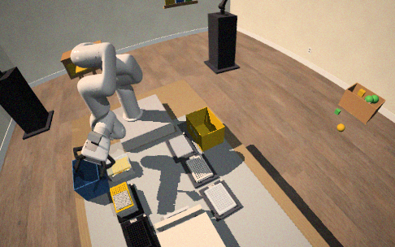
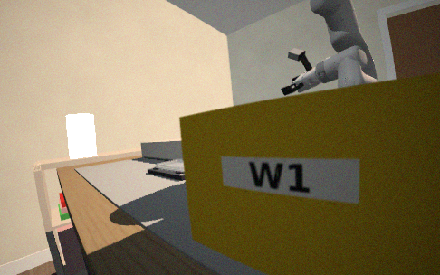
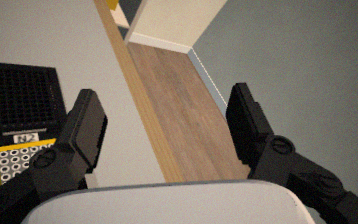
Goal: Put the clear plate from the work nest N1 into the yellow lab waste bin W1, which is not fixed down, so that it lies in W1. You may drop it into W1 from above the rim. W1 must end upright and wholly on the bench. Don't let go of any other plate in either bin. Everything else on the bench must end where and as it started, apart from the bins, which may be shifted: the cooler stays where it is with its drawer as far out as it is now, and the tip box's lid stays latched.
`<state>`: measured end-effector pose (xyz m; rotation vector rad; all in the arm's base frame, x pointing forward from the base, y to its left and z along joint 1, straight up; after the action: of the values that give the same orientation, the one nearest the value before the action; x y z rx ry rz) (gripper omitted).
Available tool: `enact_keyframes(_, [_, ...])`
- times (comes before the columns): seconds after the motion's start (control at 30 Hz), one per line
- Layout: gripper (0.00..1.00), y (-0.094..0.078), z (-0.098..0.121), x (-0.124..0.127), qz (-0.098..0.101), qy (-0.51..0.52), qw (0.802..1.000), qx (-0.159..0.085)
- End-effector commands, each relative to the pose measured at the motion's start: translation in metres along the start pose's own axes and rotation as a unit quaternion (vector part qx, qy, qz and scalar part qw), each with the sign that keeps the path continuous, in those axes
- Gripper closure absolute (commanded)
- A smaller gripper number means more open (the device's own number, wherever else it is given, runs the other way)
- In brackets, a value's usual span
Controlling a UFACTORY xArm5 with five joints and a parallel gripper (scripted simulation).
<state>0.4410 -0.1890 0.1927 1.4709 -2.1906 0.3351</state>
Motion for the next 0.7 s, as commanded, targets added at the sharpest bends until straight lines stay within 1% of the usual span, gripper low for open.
enact_keyframes(0.0, [0.0,0.0,-0.001,0.0,0.001,0.0,1.0,0.001])
enact_keyframes(0.53, [0.0,0.0,-0.001,0.0,0.001,0.0,1.0,0.001])
enact_keyframes(0.63, [0.0,-0.013,-0.006,-0.01,-0.032,-0.016,0.999,-0.033])
enact_keyframes(0.67, [0.0,-0.017,-0.005,-0.011,-0.033,-0.017,0.999,-0.033])
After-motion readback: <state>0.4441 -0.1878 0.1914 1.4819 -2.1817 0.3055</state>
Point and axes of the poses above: the point where the finger pads meet when closed, its own y axis back along the fingers, its own x axis across the jaws, z = x × y, the point moved 3 cm from there along y, back along the fingers, and after that the axes turned 2 degrees about -y, right-handed, at the moved point
